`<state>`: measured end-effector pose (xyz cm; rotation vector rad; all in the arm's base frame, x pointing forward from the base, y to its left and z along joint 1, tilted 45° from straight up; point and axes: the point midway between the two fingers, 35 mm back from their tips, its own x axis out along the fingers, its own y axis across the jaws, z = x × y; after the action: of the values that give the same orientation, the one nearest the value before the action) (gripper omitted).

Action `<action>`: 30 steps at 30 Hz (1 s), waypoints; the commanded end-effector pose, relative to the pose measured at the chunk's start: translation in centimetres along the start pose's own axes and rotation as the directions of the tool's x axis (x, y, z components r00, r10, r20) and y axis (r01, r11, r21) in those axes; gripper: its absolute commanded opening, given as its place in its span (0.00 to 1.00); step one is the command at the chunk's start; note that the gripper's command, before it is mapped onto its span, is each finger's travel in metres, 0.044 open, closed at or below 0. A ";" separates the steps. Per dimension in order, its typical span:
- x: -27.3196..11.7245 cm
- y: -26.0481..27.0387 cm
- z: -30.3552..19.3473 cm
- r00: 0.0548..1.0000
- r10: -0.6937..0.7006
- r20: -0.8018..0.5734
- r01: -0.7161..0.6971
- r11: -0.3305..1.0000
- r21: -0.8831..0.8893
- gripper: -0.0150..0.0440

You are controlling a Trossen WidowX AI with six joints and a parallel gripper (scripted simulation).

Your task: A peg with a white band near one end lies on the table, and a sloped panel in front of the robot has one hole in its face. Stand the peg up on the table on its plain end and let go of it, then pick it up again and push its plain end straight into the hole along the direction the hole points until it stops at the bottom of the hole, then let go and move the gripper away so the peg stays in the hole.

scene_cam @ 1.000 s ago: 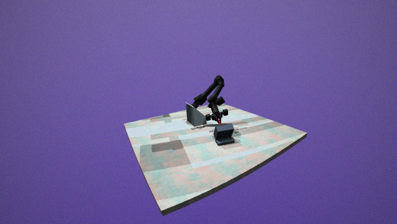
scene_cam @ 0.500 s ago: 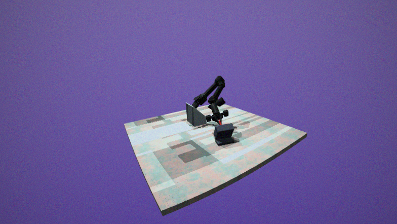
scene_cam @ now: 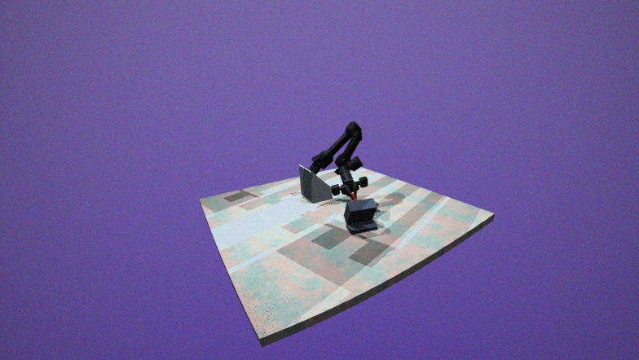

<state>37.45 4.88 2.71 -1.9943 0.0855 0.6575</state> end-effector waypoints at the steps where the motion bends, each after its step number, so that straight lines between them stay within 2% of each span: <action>1: 0.0 -0.1 -0.1 1.000 -0.002 0.000 0.002 1.000 -0.001 0.25; 30: 1.4 -0.3 -0.3 1.000 -0.003 0.000 0.003 1.000 -0.001 0.25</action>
<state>38.58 5.08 2.34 -1.9935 0.0835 0.6633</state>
